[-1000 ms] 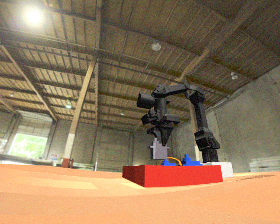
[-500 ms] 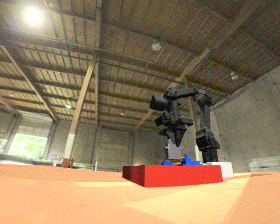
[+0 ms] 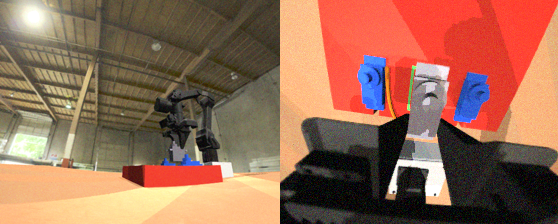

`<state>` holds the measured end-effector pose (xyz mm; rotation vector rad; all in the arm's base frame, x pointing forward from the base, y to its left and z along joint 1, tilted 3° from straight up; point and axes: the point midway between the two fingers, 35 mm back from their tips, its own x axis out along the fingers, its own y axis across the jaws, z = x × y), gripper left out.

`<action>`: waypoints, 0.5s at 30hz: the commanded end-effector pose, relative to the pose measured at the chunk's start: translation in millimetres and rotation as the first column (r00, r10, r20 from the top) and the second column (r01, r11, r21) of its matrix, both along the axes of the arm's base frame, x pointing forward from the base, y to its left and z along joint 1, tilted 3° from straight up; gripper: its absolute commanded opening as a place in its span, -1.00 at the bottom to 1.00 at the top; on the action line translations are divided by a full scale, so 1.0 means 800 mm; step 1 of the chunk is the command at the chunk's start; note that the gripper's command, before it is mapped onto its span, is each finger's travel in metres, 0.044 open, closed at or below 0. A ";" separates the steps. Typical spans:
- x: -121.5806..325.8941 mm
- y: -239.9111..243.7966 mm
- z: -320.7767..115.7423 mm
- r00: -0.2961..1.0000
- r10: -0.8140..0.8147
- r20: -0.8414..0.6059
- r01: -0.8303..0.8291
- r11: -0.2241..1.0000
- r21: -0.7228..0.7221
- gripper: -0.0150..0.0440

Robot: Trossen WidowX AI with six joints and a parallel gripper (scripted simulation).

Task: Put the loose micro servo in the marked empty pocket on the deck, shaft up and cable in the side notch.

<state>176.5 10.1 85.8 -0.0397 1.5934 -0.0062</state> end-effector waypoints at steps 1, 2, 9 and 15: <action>0.000 0.001 -0.008 1.000 -0.004 0.002 0.004 1.000 0.005 -0.49; 0.000 0.001 -0.010 1.000 -0.004 0.002 0.004 1.000 0.005 -0.49; 0.000 0.001 -0.015 1.000 -0.004 0.002 0.004 1.000 0.005 -0.49; 0.000 0.001 -0.015 1.000 -0.004 0.002 0.004 1.000 0.005 -0.49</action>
